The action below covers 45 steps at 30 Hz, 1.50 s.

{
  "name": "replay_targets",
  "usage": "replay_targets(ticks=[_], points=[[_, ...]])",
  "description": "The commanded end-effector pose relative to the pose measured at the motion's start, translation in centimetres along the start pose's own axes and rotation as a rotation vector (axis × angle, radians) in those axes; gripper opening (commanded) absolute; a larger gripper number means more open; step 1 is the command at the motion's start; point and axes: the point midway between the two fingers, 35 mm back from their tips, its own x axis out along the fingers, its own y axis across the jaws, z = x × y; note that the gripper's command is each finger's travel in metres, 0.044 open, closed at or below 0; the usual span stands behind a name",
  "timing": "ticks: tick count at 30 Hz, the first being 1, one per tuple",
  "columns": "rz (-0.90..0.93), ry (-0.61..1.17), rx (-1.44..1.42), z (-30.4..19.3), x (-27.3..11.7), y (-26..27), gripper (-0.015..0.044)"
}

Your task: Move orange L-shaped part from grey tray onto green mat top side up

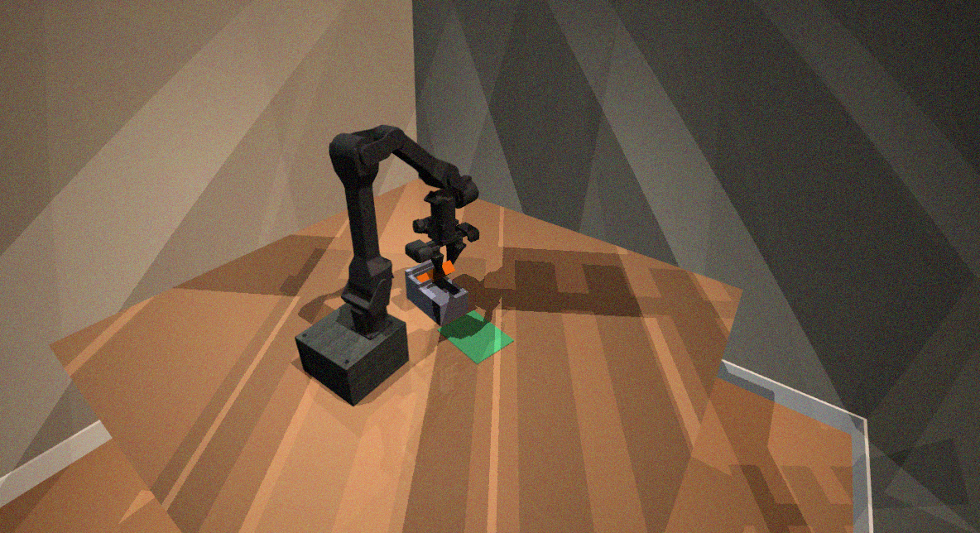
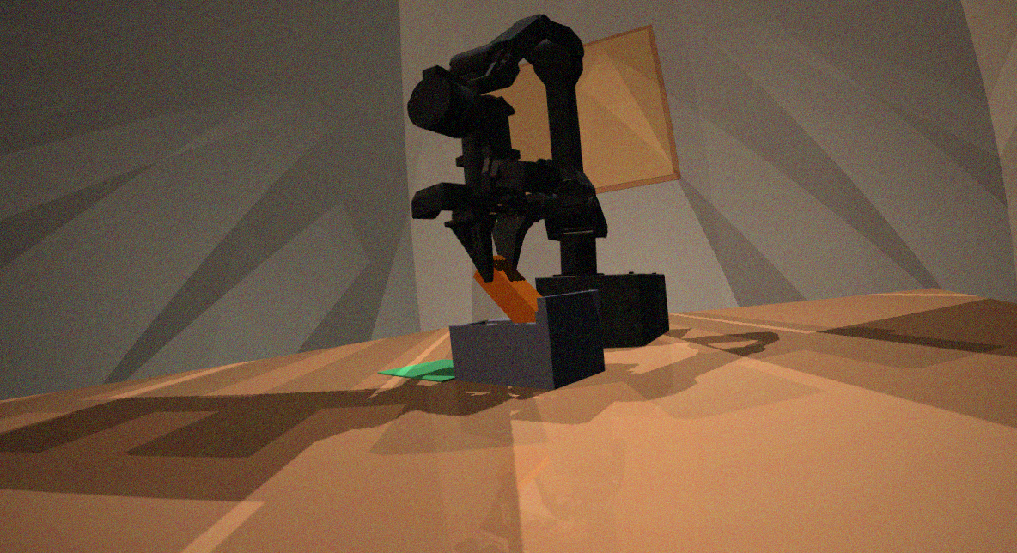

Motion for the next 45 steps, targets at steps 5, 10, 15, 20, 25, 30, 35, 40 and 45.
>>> replay_targets(ticks=[5,10,15,20,25,30,35,40,45], points=[[-0.001,-0.006,-0.003,0.1,-1.3,0.0,0.0000],[-0.001,-0.006,-0.003,0.1,-2.1,0.0,0.0000],[-0.001,-0.006,-0.003,0.1,-2.9,-0.1,0.0000],[-0.001,-0.006,-0.003,0.1,-3.7,-0.1,0.0000],[-0.001,-0.006,-0.003,0.1,-4.3,0.0,0.0000],[-0.001,-0.006,-0.003,0.1,-4.4,0.0,0.0000],[-0.001,-0.005,-0.003,-0.4,-4.6,0.0,0.0000],[-0.001,-0.003,-0.002,-2.1,-4.4,0.0,0.0000],[-0.001,-0.001,-0.002,-4.3,-4.3,0.2,0.0000]])
